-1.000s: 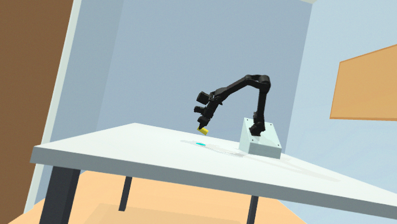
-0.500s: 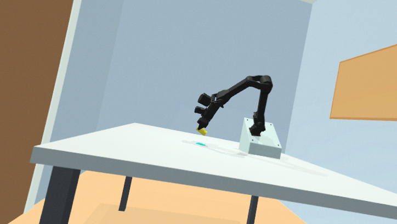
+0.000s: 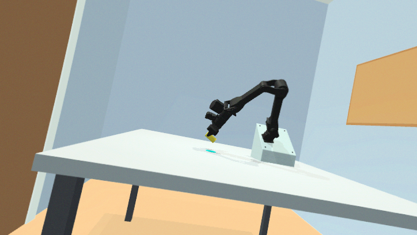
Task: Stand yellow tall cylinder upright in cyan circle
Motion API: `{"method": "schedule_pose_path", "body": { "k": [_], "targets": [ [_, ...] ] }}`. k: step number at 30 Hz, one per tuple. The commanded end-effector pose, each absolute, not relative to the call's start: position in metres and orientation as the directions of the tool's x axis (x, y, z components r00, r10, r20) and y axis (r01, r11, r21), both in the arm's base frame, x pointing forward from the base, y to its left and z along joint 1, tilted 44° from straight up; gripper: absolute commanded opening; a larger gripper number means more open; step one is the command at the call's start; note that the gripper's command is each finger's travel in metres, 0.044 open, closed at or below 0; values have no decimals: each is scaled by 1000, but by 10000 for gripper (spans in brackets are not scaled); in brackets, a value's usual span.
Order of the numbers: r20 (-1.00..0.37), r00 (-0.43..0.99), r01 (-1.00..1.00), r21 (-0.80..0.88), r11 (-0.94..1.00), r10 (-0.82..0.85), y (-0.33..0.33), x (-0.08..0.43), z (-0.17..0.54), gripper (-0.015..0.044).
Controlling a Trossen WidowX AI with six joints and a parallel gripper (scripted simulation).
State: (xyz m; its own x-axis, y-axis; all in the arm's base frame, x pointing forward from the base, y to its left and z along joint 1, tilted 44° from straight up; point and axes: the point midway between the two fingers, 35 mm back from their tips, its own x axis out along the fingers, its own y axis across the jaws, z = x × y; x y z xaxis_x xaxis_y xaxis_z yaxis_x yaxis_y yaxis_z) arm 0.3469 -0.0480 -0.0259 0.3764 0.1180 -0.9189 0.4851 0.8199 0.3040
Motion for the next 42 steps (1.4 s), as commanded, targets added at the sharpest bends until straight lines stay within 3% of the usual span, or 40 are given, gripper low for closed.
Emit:
{"method": "schedule_pose_path", "body": {
  "k": [1, 42],
  "targets": [
    [-910, 403, 492, 301, 817, 92, -49, 349, -23, 105],
    [-807, 584, 539, 308, 784, -84, -45, 350, -15, 105]
  ]
}}
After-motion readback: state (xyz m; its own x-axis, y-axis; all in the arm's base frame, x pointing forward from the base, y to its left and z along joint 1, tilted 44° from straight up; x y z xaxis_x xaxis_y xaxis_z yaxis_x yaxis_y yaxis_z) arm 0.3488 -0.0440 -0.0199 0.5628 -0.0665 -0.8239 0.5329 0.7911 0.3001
